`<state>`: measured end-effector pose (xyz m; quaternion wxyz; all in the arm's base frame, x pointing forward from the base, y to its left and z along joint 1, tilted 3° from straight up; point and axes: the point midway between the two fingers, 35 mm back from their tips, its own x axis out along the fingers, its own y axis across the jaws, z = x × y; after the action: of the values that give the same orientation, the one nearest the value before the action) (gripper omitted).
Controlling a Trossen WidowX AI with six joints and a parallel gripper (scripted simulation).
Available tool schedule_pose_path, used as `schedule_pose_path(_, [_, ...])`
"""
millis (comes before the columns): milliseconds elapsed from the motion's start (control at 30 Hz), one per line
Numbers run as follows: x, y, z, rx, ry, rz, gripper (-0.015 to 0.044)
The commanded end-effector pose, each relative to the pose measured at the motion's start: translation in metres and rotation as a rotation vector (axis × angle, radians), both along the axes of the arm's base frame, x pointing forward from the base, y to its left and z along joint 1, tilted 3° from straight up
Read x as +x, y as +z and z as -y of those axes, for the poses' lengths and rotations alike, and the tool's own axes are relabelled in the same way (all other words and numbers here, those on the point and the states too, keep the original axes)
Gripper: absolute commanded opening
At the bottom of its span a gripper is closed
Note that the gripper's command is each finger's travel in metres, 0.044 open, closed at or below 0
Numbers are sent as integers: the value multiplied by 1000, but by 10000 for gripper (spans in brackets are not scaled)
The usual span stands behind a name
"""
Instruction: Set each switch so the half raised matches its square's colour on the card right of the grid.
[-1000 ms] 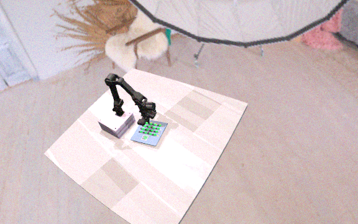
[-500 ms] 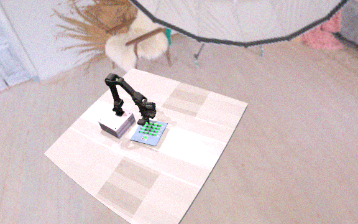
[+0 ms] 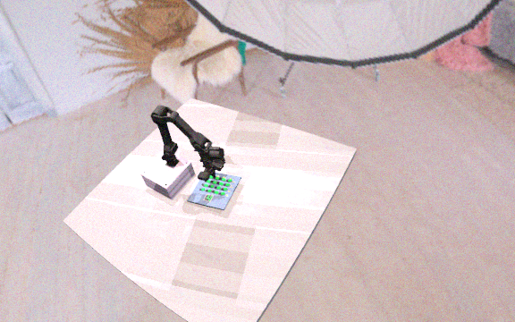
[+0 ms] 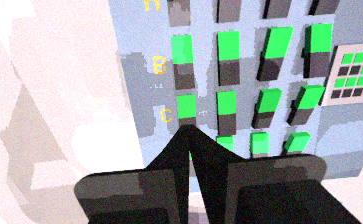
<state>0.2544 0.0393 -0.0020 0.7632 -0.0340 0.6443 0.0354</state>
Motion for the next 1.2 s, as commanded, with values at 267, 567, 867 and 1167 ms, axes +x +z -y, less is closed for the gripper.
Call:
schedule_pose_path(267, [-1,-3,1,-3,-2,-2,0])
schedule_pose_path(567, [0,-4,1,-3,-2,-2,0])
schedule_pose_path(867, [0,-5,1,-3,-2,-2,0])
schedule_pose_path(1167, [-8,60,1,-6,-2,-28,0])
